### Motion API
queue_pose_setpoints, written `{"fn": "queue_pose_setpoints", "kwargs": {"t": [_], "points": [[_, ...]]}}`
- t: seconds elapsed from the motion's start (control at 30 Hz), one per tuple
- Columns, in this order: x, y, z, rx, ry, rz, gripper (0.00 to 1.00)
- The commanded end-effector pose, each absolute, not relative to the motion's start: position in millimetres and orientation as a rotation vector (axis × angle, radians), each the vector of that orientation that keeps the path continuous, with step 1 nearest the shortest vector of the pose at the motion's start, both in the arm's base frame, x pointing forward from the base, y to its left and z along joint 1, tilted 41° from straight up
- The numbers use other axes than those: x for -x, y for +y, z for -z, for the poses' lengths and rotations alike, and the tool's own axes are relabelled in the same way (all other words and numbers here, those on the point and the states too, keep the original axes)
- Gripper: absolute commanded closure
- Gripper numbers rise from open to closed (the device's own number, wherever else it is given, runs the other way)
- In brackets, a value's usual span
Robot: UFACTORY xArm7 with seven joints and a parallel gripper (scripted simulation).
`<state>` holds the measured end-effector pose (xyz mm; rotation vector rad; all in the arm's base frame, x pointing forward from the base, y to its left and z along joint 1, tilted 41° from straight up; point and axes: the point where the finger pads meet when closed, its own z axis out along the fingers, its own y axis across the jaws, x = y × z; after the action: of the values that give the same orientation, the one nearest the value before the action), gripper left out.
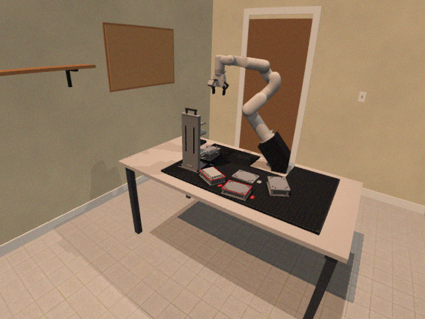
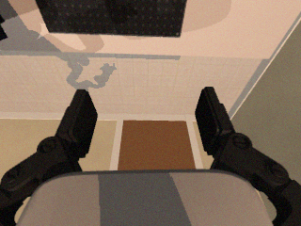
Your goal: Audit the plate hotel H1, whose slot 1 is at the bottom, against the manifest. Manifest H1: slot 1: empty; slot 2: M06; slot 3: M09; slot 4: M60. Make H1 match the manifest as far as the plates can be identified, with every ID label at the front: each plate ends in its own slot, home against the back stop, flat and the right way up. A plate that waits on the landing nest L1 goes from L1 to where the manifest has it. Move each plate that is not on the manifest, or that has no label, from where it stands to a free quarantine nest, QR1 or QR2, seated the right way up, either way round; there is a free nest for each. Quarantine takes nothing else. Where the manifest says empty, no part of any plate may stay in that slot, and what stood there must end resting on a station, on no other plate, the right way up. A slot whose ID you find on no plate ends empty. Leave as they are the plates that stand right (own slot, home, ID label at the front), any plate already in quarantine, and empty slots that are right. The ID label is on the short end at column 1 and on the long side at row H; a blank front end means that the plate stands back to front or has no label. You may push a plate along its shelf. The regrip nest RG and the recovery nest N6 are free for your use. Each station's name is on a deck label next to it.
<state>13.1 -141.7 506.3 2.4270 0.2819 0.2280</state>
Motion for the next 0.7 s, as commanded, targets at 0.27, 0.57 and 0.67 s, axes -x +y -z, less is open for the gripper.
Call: {"fn": "queue_pose_setpoints", "kwargs": {"t": [0.27,0.57,0.67], "points": [[-15,-146,-501,-2.424,0.281,-0.23,0.0],[-18,-156,-490,-2.424,0.281,-0.23,0.0],[-19,-157,-489,-2.424,0.281,-0.23,0.0]]}}
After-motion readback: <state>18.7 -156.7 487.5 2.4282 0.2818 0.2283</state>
